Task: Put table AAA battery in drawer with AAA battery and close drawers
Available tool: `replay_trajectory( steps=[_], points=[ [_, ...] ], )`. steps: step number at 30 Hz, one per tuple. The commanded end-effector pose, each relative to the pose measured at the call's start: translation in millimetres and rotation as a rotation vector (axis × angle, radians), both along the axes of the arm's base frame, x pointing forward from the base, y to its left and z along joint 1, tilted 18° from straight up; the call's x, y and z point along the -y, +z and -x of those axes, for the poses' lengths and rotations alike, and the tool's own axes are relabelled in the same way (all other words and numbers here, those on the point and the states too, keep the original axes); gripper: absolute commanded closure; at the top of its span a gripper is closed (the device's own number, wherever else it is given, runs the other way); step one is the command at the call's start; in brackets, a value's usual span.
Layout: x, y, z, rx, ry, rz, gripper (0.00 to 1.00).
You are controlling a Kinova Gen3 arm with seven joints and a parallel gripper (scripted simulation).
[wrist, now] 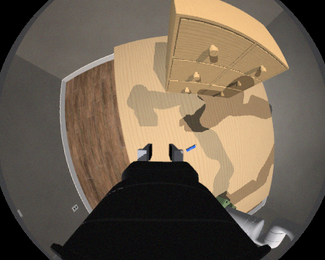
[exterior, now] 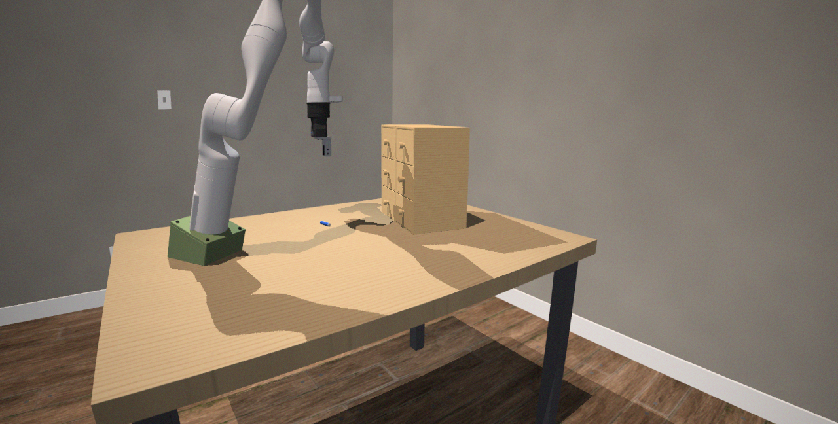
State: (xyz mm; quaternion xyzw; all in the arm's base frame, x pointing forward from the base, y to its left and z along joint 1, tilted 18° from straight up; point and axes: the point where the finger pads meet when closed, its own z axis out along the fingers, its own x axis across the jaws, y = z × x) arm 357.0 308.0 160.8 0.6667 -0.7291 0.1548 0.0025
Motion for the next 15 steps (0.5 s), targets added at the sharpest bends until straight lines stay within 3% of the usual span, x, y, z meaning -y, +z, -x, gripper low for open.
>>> replay_trajectory(
  steps=[1, 15],
  points=[
    [1.9, 1.4, 0.2, 0.001, 0.000, -0.002, 0.33],
    [53.1, 12.4, 5.7, 0.001, 0.000, -0.002, 0.33]
  ],
)
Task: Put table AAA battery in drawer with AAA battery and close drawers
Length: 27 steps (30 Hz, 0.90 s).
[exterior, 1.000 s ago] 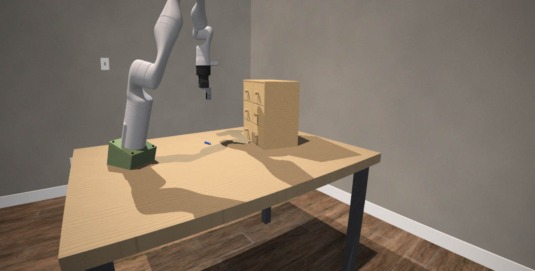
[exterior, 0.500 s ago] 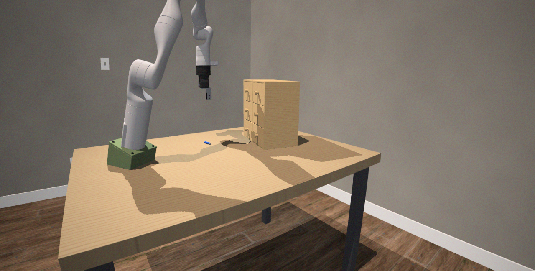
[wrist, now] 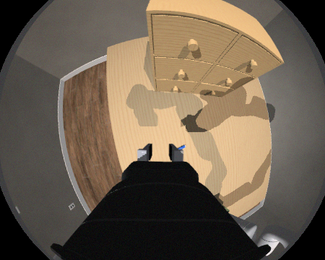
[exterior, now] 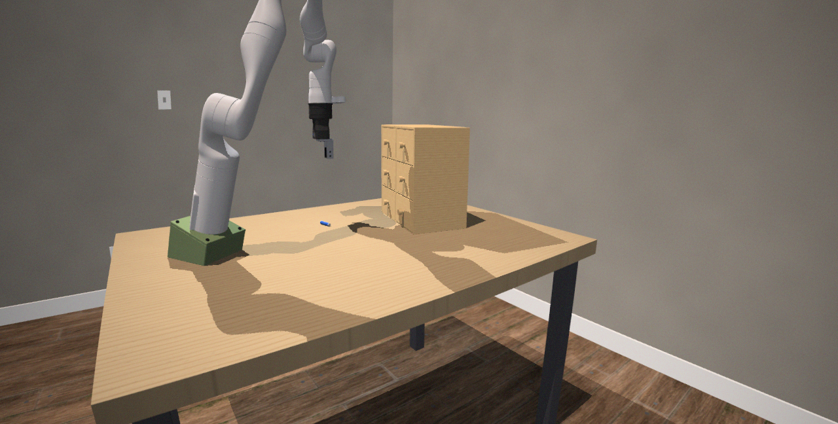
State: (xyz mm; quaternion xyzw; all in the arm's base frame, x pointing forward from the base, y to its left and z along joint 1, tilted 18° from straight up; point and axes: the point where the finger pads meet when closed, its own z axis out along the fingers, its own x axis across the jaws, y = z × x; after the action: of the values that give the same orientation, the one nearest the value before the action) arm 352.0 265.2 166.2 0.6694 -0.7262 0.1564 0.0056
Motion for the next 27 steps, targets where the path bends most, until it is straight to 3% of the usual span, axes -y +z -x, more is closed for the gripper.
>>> replay_trajectory(
  steps=[1, 9, 27],
  points=[
    [15.8, 8.2, 1.2, 0.004, -0.007, -0.009, 0.33],
    [45.2, 14.6, 4.4, 0.004, -0.007, -0.009, 0.33],
    [48.0, 14.0, 3.3, 0.019, -0.005, -0.006, 0.33]
  ],
)
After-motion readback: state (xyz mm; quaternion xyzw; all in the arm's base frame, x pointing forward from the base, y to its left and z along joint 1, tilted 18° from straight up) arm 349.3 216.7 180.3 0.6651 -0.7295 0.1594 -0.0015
